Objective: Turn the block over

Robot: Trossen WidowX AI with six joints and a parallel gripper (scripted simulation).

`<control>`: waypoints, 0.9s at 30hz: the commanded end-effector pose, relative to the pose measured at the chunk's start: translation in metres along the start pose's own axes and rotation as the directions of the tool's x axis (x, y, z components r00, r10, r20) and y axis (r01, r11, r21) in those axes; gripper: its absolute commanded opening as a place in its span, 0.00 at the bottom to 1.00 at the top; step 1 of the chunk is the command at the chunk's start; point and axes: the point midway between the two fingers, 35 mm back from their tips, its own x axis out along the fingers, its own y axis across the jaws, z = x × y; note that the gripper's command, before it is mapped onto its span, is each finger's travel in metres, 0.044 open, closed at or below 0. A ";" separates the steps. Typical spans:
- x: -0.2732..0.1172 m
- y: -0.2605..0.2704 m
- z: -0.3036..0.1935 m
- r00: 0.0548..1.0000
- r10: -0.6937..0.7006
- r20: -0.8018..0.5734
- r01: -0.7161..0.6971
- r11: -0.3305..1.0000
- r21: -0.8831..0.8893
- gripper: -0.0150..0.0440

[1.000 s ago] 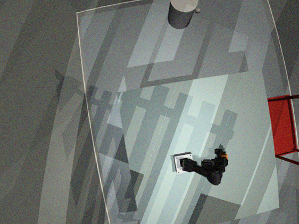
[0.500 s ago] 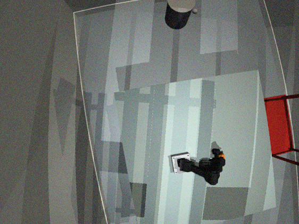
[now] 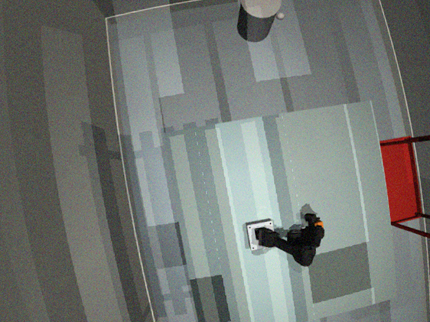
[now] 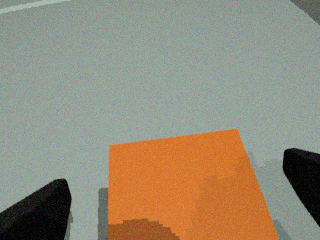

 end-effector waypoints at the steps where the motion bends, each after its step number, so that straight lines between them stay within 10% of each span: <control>1: 0.008 -0.003 0.009 0.997 -0.003 -0.075 0.003 1.000 -0.002 1.00; 9: -0.013 -0.004 0.037 0.940 -0.005 -0.341 0.004 1.000 -0.004 1.00; 27: -0.055 0.001 0.055 0.876 -0.001 -0.482 -0.002 1.000 -0.005 1.00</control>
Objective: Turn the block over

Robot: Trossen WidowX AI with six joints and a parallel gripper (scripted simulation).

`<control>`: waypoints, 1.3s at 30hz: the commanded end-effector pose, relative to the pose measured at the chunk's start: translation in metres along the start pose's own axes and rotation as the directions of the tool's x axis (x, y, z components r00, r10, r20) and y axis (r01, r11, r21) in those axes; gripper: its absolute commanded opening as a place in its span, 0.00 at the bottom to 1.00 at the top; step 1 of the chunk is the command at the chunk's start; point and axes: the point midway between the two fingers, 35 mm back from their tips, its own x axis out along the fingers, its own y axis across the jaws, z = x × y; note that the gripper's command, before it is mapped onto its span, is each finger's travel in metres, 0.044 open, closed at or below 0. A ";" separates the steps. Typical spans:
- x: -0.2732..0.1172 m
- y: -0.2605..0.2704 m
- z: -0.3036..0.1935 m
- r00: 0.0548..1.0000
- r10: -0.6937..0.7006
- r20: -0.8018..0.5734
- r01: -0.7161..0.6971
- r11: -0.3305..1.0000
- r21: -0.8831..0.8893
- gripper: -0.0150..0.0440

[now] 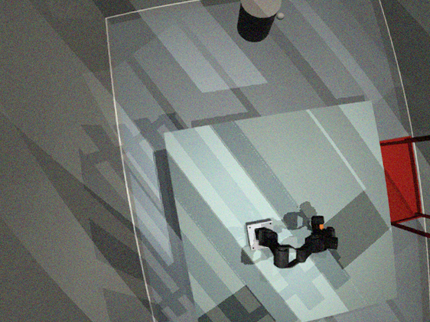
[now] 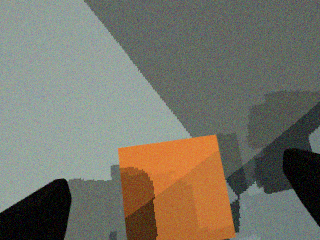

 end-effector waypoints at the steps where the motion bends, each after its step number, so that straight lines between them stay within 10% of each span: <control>1: -0.036 0.003 0.001 0.994 -0.007 -0.109 0.005 1.000 -0.016 1.00; 10: -0.035 0.003 0.004 0.991 -0.006 -0.130 0.005 1.000 -0.015 1.00; 25: -0.033 0.003 0.042 0.814 -0.013 -0.580 0.005 1.000 -0.015 1.00; 39: -0.005 0.003 0.022 0.811 -0.013 -0.585 0.005 1.000 -0.016 1.00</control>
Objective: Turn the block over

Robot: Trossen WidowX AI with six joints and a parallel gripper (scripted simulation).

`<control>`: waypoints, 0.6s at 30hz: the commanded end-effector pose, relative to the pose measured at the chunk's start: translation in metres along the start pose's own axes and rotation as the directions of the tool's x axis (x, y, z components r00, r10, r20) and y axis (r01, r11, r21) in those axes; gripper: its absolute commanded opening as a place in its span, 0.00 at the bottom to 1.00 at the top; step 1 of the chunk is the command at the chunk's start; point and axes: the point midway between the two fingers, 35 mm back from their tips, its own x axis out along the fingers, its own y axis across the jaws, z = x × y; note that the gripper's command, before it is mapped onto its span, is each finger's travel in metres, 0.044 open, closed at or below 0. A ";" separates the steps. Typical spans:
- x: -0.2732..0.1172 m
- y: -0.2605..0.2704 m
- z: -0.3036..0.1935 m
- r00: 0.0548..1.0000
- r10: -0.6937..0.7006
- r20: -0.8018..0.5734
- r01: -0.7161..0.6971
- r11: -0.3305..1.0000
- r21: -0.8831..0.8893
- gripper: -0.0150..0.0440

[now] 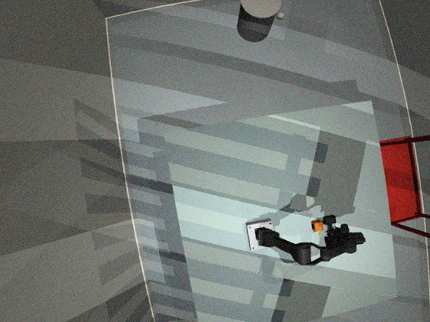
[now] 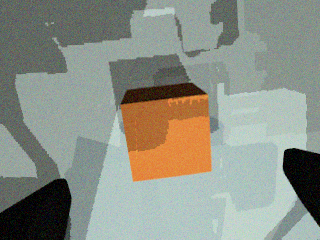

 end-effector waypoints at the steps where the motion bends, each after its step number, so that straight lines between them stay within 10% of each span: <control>1: 0.018 0.000 -0.004 1.000 -0.001 -0.022 0.001 1.000 -0.001 1.00; 18: 0.044 0.000 -0.004 1.000 -0.001 -0.022 0.001 1.000 -0.001 1.00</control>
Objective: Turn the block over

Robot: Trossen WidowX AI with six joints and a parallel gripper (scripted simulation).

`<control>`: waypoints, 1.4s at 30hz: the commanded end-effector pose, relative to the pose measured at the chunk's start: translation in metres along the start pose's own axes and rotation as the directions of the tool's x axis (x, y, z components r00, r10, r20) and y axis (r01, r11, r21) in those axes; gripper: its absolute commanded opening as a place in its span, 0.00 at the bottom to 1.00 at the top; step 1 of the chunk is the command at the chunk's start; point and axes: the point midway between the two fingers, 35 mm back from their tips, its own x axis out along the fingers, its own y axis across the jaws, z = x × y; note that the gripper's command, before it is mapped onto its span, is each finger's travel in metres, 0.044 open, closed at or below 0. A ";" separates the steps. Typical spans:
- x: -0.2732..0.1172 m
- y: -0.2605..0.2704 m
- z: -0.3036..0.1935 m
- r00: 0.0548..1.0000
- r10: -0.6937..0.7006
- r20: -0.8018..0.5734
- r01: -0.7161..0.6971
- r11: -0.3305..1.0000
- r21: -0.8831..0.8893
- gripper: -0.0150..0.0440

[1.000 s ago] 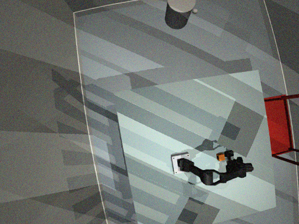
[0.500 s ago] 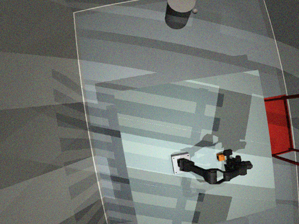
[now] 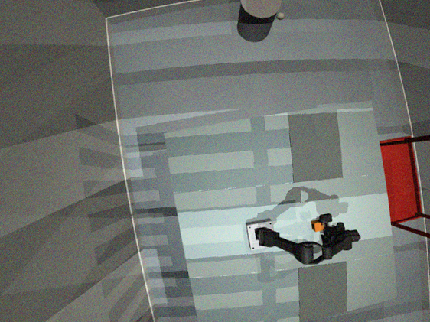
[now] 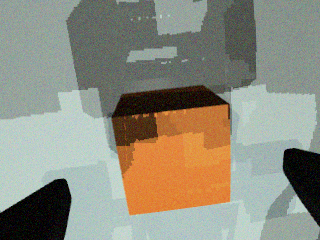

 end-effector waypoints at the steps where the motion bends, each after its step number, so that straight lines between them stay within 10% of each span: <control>1: 0.009 0.000 -0.001 1.000 -0.003 -0.007 0.003 1.000 0.004 1.00; 18: 0.034 0.000 -0.002 1.000 -0.002 -0.007 0.003 1.000 0.004 1.00; 26: 0.034 0.000 -0.002 1.000 -0.002 -0.007 0.003 1.000 0.004 0.64; 42: 0.034 0.000 -0.002 1.000 -0.002 -0.007 0.003 1.000 0.004 0.46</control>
